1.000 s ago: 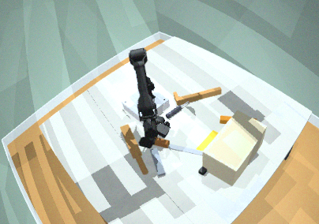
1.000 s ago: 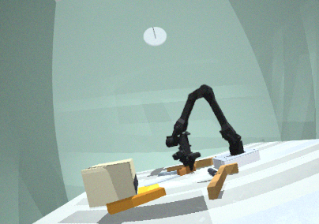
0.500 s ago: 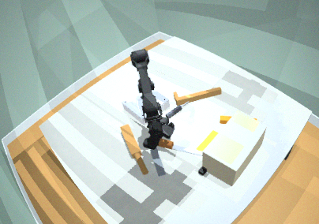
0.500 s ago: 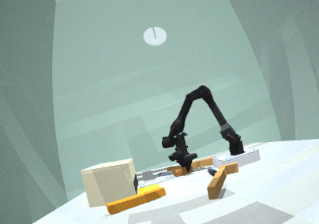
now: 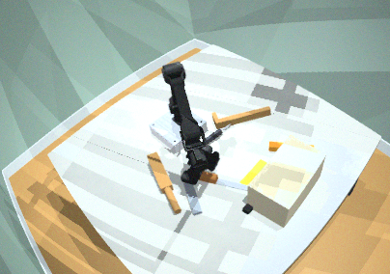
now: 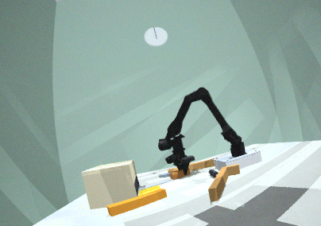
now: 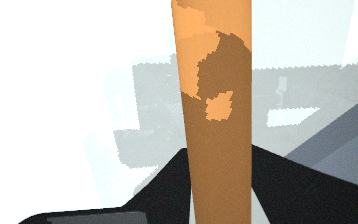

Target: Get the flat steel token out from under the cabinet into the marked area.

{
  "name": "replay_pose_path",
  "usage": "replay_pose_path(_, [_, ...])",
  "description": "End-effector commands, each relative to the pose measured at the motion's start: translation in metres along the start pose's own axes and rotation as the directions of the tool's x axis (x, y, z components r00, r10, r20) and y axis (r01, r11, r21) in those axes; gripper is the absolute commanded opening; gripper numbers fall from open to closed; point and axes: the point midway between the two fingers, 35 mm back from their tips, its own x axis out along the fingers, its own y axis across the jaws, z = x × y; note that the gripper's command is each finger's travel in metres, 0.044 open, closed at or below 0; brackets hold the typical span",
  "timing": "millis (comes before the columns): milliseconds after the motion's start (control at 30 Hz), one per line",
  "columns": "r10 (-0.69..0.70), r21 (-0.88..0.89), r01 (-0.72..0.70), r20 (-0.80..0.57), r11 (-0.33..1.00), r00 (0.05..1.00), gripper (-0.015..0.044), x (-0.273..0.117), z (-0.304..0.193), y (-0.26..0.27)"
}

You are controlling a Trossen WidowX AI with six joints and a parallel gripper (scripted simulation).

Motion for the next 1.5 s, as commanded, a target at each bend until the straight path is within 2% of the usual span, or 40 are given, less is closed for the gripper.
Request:
replay_pose_path(0, [-0.001, 0.0, 0.001, 0.0, 1.0, 1.0, 0.0, 0.0, 0.007, -0.001])
replay_pose_path(1467, [-0.001, 0.0, 0.001, 0.005, 1.0, 1.0, 0.0, -0.001, 0.071, -0.001])
